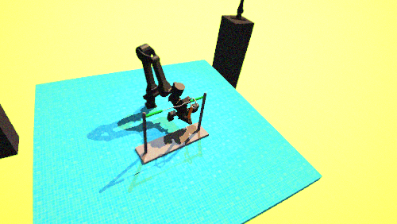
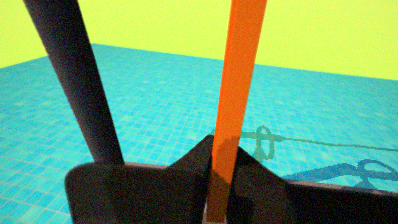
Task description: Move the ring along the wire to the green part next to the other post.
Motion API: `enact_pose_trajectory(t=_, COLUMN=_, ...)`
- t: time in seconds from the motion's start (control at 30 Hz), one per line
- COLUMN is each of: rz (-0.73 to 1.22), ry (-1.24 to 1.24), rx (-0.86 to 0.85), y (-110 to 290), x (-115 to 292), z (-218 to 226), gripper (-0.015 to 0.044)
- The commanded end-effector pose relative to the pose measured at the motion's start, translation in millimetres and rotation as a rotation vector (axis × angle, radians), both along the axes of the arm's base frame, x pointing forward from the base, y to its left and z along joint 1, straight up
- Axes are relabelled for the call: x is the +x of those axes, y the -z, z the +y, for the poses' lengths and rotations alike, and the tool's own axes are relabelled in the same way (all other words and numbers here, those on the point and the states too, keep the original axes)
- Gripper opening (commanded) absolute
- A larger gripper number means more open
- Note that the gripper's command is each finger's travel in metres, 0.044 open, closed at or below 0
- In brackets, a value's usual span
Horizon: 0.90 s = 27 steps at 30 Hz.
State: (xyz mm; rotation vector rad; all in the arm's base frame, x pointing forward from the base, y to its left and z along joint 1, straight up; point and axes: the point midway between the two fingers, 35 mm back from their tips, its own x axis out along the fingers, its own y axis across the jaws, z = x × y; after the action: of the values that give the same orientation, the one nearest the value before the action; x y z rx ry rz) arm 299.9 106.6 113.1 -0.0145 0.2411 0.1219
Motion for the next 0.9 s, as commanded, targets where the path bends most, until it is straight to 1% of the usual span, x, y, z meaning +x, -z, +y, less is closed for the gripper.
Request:
enact_pose_trajectory(t=0.0, rz=0.000, ry=0.006, rx=0.003, y=0.5, x=-0.4, z=-0.9, gripper=-0.0150)
enact_pose_trajectory(t=0.13, rz=0.000, ry=0.006, rx=0.003, y=0.5, x=-0.4, z=-0.9, gripper=-0.0150)
enact_pose_trajectory(t=0.53, rz=0.000, ry=0.000, rx=0.000, y=-0.3, x=-0.9, z=0.0, gripper=0.0160)
enact_pose_trajectory(t=0.87, rz=0.002, ry=0.002, rx=0.001, y=-6.1, x=-16.1, z=-0.7, gripper=0.0160)
